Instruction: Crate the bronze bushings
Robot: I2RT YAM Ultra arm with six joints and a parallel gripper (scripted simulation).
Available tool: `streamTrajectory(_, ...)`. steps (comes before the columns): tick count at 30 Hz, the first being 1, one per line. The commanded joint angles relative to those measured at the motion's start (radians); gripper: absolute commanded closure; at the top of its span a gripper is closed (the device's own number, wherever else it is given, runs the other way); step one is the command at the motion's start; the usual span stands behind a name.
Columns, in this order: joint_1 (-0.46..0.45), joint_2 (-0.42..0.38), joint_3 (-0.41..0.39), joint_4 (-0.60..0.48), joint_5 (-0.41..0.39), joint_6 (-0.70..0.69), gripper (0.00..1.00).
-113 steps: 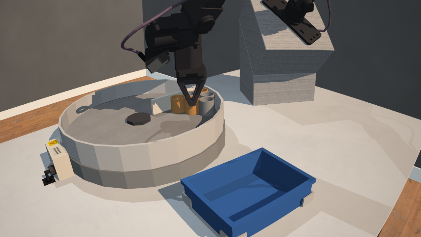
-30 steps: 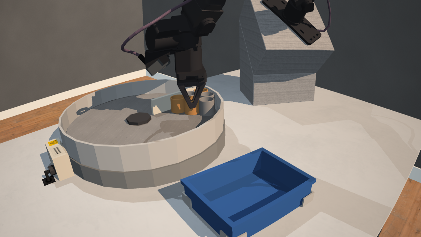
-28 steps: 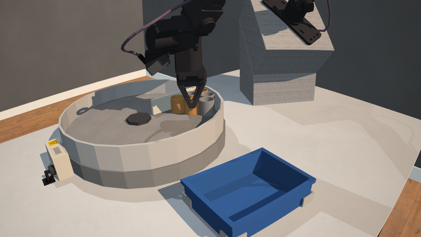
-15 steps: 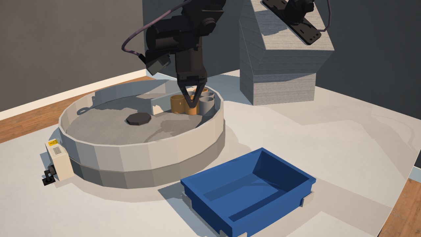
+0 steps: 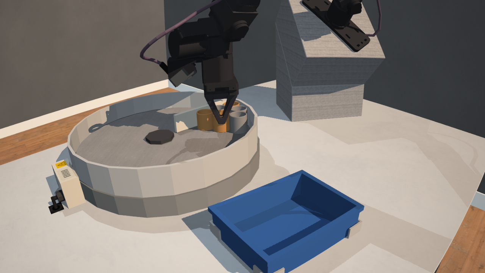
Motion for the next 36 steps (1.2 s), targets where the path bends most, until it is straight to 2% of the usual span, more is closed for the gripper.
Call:
streamTrajectory(1,-0.011,0.014,-0.023,0.014,-0.002,0.004,1.00)
streamTrajectory(20,-0.013,0.011,-0.023,0.009,-0.003,0.002,1.00)
streamTrajectory(23,-0.022,-0.028,-0.023,-0.022,-0.010,-0.014,1.00)
streamTrajectory(28,-0.038,-0.047,-0.025,-0.051,-0.016,-0.033,1.00)
streamTrajectory(32,-0.071,-0.087,-0.024,-0.117,-0.025,-0.074,1.00)
streamTrajectory(36,-0.113,-0.135,0.016,-0.198,-0.033,-0.127,1.00)
